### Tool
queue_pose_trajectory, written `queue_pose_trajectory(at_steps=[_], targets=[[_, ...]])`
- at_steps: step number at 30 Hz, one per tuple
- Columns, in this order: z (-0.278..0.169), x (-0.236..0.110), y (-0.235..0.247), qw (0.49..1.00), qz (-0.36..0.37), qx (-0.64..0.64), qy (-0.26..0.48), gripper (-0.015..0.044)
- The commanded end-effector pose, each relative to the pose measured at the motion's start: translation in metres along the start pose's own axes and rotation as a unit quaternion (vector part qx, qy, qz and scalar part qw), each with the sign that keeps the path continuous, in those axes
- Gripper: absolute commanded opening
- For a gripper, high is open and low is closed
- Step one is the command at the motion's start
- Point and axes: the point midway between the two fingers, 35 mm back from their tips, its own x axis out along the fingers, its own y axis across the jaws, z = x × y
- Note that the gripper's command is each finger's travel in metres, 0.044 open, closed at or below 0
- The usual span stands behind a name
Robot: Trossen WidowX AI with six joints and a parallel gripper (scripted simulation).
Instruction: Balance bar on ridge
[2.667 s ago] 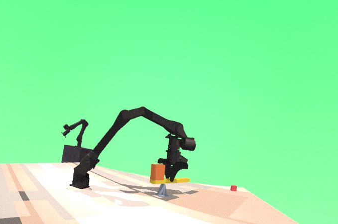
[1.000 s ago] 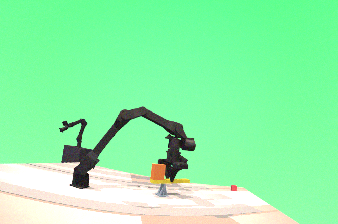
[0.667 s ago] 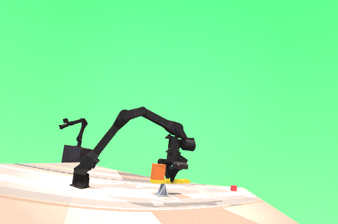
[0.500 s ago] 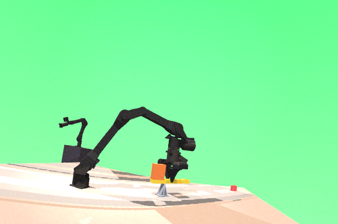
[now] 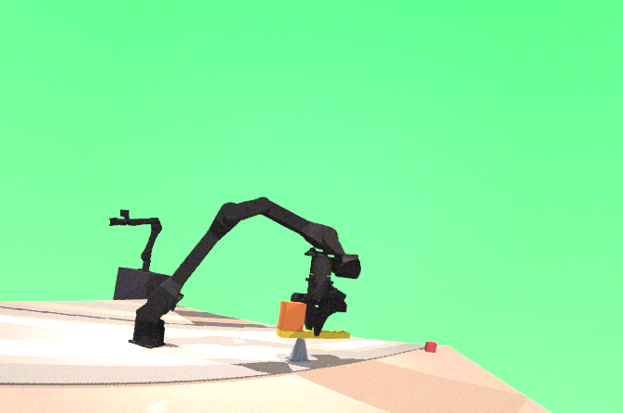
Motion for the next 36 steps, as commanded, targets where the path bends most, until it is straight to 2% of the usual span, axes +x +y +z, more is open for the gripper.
queue_pose_trajectory(at_steps=[1,25,31,36], targets=[[0.0000,0.0001,0.0000,1.000,0.000,0.000,0.000,0.0000],[0.0000,0.0001,0.0000,1.000,0.000,0.000,0.000,0.0000],[0.0000,0.0001,0.0000,1.000,0.000,0.000,0.000,0.0157],[0.0000,0.0001,0.0000,1.000,0.000,0.000,0.000,0.0167]])
